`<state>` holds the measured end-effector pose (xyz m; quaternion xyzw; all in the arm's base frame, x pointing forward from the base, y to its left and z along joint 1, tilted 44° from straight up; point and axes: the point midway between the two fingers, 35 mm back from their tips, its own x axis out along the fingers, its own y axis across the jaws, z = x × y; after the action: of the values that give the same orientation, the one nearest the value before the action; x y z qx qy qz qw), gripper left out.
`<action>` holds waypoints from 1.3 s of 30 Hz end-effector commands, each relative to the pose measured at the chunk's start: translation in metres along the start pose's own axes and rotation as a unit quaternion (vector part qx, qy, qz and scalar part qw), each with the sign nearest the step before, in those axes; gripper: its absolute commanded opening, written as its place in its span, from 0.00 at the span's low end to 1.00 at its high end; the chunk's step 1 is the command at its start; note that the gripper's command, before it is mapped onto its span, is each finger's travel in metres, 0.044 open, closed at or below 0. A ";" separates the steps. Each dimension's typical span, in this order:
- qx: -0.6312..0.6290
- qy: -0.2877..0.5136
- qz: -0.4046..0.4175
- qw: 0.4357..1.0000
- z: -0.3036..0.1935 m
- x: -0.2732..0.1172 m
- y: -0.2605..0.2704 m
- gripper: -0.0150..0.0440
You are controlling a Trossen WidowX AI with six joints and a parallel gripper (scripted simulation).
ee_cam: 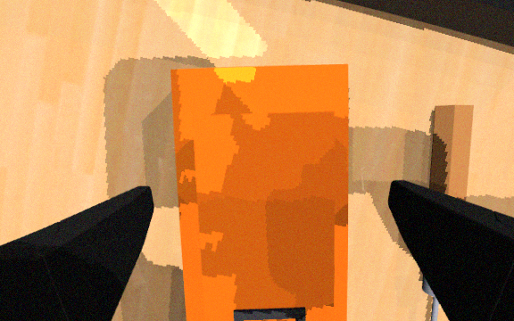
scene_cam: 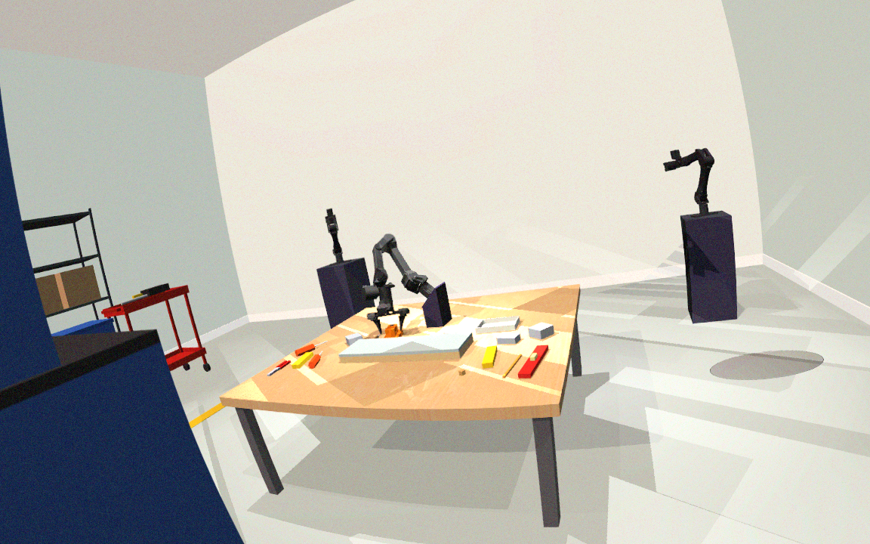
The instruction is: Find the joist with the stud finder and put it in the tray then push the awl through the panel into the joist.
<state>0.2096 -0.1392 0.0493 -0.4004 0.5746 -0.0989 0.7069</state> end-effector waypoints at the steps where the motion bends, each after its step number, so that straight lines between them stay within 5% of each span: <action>1: -0.004 0.001 0.003 1.000 -0.003 0.006 0.003 1.00; 4: -0.004 0.001 0.003 1.000 -0.004 0.008 0.003 1.00; 7: -0.004 0.001 0.003 1.000 -0.004 0.008 0.003 0.87; 36: -0.004 0.001 0.003 1.000 -0.004 0.008 0.003 0.54; 39: -0.004 0.001 0.004 1.000 -0.002 0.005 0.003 0.41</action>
<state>0.2071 -0.1433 0.0419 -0.4010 0.5785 -0.0941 0.7040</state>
